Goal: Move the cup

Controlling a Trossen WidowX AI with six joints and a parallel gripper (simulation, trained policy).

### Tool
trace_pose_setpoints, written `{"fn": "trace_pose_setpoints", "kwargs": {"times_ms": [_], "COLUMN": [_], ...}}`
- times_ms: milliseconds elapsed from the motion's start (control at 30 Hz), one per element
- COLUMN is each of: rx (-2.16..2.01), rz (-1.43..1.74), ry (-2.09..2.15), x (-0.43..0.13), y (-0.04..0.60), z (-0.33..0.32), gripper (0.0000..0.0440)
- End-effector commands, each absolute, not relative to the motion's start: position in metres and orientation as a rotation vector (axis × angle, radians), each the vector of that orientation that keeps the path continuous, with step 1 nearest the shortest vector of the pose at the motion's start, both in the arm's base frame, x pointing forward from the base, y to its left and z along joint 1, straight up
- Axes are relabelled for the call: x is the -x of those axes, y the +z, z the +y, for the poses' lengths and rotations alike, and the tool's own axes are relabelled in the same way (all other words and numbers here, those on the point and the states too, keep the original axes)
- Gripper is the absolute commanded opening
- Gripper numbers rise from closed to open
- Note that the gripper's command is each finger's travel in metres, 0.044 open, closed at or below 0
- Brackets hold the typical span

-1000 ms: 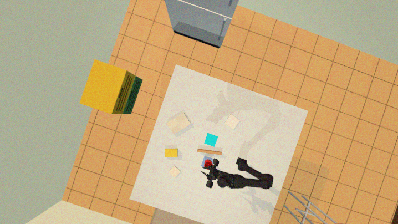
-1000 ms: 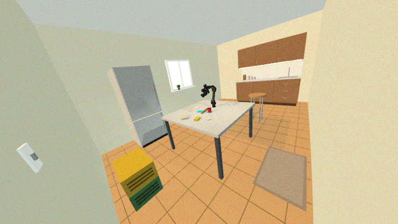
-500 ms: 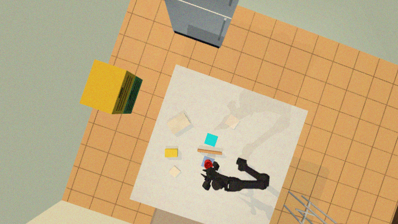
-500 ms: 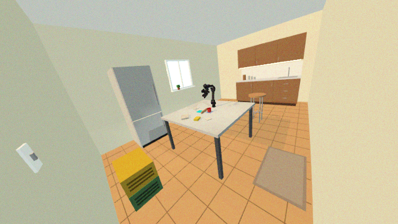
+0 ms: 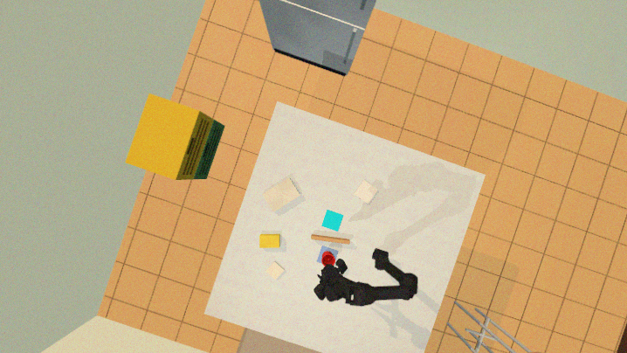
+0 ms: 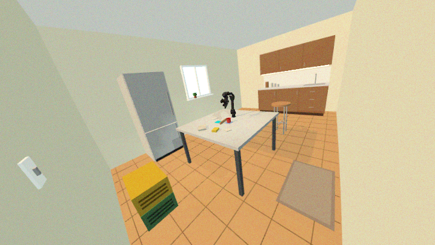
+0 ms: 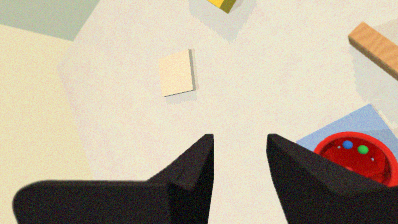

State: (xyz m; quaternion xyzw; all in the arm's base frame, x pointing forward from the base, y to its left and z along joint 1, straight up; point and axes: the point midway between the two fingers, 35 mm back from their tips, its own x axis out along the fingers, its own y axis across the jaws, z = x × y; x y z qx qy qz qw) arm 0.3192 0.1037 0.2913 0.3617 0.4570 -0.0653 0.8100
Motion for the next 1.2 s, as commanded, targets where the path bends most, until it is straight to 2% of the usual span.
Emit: {"fn": "trace_pose_setpoints", "kwargs": {"times_ms": [0, 1167], "rx": [-0.786, -0.662], "rz": [1.031, 1.435], "ry": [-0.181, -0.631], "x": [-0.319, -0.290], "y": [0.282, 0.190], "z": [0.106, 0.085], "gripper": [0.0119, 0.0149]}}
